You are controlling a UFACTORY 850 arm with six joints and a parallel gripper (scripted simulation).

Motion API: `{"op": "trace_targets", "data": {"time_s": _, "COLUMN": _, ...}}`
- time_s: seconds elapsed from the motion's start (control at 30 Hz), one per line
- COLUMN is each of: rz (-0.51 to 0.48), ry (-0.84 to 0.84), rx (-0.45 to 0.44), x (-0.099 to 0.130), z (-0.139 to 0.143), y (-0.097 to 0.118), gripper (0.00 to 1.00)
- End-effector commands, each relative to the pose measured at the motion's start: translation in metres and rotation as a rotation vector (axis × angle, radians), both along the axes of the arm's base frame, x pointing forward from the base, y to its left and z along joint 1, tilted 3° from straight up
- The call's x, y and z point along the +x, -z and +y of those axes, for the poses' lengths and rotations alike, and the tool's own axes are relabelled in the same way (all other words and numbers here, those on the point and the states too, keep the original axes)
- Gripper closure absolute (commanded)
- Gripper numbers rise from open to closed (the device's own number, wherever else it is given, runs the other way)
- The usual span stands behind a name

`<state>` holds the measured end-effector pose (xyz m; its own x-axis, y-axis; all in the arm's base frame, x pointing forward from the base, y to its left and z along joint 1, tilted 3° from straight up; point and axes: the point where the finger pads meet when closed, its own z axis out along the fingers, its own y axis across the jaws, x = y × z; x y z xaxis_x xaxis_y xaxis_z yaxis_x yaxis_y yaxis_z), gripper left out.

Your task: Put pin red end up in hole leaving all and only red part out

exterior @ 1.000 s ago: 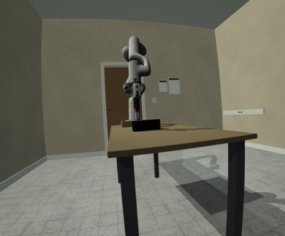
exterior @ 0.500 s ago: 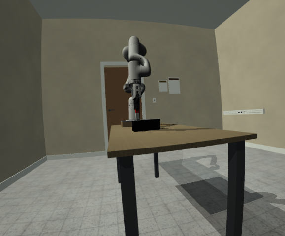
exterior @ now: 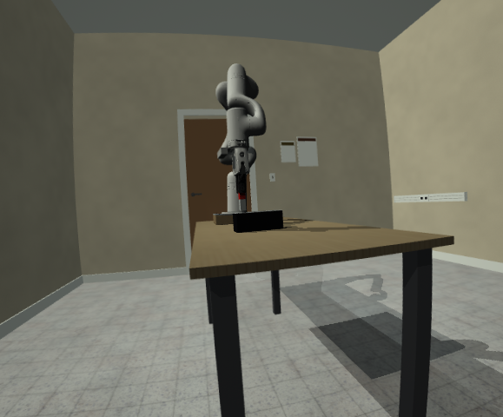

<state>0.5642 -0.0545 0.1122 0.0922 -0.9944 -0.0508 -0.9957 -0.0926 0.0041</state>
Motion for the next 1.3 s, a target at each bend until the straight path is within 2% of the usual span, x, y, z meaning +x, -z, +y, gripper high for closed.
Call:
{"op": "trace_targets", "data": {"time_s": 0.0, "rz": -0.002, "ry": 0.0, "rx": 0.0, "x": 0.0009, "z": -0.0001, "y": -0.0009, "gripper": 1.0}}
{"op": "trace_targets", "data": {"time_s": 1.27, "rz": -0.002, "ry": 0.0, "rx": 0.0, "x": 0.0013, "z": 0.0, "y": 0.003, "gripper": 1.0}}
